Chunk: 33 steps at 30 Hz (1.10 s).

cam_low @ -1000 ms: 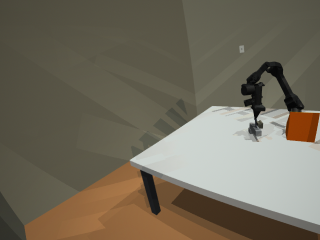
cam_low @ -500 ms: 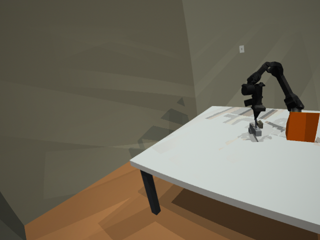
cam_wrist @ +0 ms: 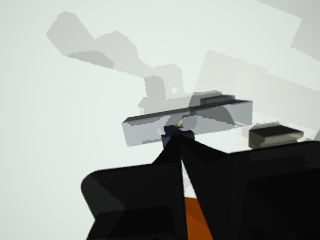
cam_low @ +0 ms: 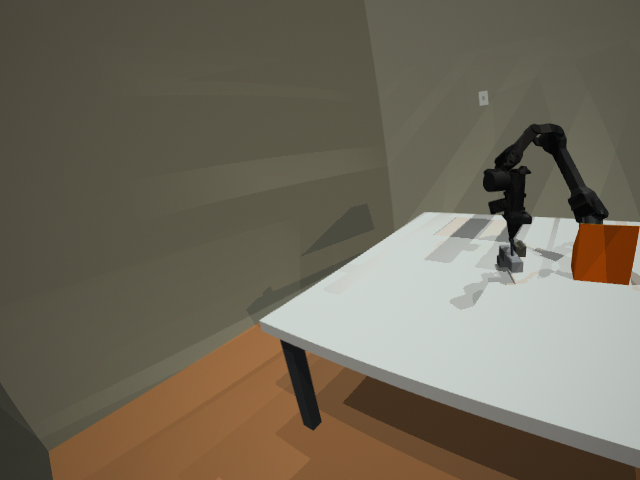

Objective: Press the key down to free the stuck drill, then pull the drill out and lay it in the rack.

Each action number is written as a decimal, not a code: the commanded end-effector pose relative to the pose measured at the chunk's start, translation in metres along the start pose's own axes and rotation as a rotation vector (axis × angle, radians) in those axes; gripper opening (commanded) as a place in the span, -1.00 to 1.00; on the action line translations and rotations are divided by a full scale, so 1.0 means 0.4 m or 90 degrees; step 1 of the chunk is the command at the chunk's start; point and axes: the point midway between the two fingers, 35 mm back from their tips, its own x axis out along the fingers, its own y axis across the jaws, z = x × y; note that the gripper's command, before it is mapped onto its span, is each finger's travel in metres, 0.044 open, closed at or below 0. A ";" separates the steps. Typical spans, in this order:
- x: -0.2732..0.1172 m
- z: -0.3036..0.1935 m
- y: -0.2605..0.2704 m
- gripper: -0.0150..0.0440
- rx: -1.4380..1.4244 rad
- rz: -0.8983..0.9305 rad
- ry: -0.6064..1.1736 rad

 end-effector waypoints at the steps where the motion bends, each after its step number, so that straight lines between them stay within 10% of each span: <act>1: 0.054 -0.016 -0.004 -0.49 -0.001 -0.009 0.029; 6: 0.063 -0.016 -0.005 -0.49 -0.001 -0.009 0.029; 23: -0.108 0.018 -0.009 1.00 -0.049 -0.004 0.021; 33: -0.010 0.055 -0.169 1.00 -0.470 0.013 -0.005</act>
